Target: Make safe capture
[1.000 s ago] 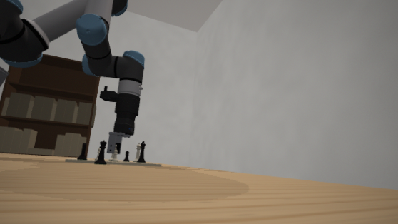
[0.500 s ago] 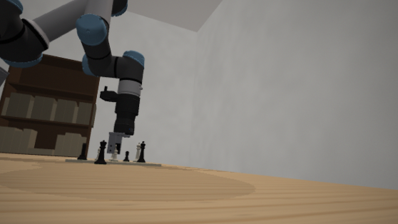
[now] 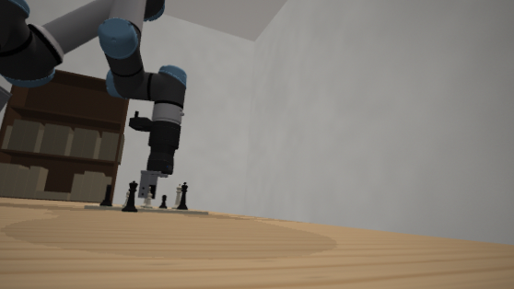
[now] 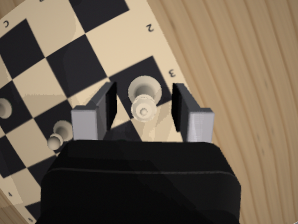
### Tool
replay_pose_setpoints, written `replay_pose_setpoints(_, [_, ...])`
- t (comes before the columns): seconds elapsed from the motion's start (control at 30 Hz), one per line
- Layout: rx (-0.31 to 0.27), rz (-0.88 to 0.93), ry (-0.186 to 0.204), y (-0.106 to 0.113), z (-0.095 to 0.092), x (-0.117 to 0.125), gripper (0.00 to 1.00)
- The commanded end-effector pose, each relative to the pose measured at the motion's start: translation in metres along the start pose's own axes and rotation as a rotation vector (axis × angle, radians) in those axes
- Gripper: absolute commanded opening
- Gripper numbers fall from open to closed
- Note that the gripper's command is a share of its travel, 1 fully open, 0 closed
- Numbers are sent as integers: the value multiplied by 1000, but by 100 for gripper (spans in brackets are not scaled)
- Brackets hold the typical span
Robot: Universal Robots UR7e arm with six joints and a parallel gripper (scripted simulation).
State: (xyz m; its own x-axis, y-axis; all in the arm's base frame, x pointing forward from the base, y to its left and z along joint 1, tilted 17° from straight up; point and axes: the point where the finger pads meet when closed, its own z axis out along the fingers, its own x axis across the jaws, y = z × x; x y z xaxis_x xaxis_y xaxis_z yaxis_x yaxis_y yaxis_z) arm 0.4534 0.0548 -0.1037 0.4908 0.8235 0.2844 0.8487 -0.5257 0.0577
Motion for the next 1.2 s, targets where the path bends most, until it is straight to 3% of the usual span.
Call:
replay_pose_setpoints(0.0, [-1,0,0,0,0,0,79])
replay_pose_setpoints(0.03, [-1,0,0,0,0,0,79])
replay_pose_setpoints(0.07, [-1,0,0,0,0,0,0])
replay_pose_setpoints(1.17, [-1,0,0,0,0,0,0])
